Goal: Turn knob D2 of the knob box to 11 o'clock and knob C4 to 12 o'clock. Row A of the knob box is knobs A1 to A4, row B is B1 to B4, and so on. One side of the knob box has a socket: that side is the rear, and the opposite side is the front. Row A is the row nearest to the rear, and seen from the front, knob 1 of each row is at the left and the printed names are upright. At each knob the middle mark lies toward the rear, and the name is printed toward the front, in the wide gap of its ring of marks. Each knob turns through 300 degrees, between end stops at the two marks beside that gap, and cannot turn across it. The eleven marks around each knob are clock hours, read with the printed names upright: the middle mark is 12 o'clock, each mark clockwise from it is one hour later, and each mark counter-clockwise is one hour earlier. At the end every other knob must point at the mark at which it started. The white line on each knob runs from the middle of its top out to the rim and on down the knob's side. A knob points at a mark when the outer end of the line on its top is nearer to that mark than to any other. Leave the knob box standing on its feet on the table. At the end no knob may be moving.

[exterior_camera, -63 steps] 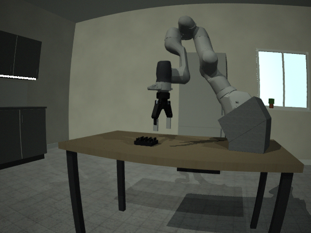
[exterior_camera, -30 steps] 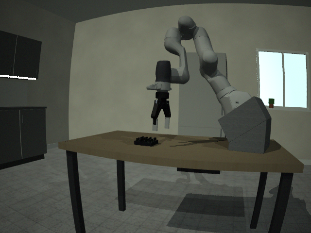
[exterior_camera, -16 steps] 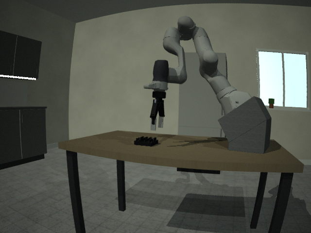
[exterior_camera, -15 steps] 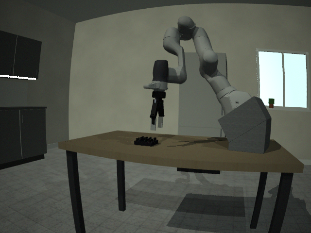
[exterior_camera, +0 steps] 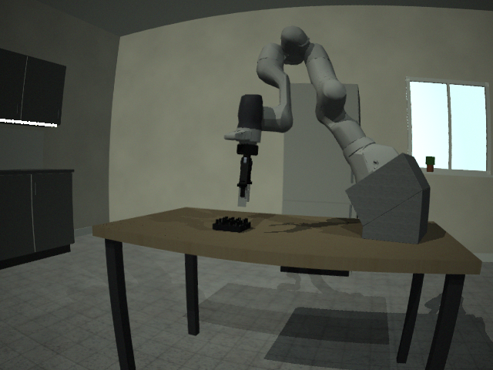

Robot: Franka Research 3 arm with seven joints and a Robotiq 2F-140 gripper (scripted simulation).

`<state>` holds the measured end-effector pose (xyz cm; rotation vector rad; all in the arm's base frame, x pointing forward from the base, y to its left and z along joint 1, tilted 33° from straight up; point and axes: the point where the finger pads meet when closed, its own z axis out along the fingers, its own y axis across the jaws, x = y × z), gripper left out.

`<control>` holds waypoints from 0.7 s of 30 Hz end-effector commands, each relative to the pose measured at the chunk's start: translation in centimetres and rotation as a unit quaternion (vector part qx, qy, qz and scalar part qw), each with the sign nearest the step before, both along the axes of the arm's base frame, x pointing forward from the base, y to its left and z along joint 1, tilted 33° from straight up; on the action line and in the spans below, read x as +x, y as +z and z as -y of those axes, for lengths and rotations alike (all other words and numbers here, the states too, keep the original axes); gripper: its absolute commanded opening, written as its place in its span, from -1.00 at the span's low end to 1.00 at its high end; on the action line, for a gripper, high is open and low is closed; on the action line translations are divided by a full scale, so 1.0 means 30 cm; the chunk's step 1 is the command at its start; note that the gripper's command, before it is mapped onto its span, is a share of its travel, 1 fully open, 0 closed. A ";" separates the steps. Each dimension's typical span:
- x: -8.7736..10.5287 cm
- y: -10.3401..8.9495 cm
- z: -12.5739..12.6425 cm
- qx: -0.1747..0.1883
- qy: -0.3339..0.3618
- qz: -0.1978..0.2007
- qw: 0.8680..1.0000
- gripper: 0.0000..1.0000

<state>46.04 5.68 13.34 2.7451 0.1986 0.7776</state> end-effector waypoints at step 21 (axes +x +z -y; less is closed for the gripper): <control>0.065 0.047 -0.020 -0.104 0.161 -0.063 0.979 1.00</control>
